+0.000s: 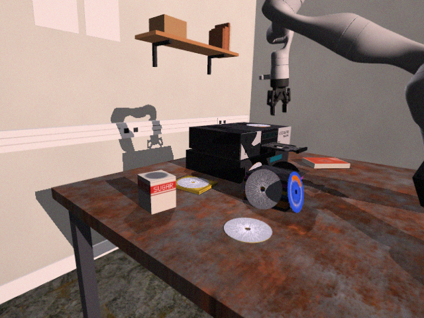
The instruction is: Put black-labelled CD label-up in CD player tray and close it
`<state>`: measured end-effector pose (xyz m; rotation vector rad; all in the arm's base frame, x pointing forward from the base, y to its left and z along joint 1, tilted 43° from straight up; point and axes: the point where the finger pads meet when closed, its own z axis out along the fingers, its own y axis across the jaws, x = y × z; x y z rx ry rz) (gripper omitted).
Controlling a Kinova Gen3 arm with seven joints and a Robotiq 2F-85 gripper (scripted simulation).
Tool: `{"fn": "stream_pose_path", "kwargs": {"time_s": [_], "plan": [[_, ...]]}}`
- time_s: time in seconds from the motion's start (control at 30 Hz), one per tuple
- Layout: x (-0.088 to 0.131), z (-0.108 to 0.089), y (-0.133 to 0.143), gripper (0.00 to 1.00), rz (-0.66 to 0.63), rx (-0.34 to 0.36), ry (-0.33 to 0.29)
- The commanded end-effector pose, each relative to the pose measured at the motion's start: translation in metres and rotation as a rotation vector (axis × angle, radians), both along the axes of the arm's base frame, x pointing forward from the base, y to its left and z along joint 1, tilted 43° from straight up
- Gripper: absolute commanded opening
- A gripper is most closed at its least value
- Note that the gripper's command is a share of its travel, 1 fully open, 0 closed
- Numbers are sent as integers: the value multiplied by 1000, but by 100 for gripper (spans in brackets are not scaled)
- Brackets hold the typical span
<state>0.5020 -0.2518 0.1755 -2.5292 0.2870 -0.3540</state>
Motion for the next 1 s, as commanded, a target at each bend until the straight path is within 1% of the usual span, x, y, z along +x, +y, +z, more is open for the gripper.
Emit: {"fn": "stream_pose_path", "kwargs": {"time_s": [0.0,0.7,0.97], "plan": [[0,1,-1,100,-2,-1,-1],[0,1,-1,100,0,-2,-2],[1,7,3,100,29,-9,-17]]}}
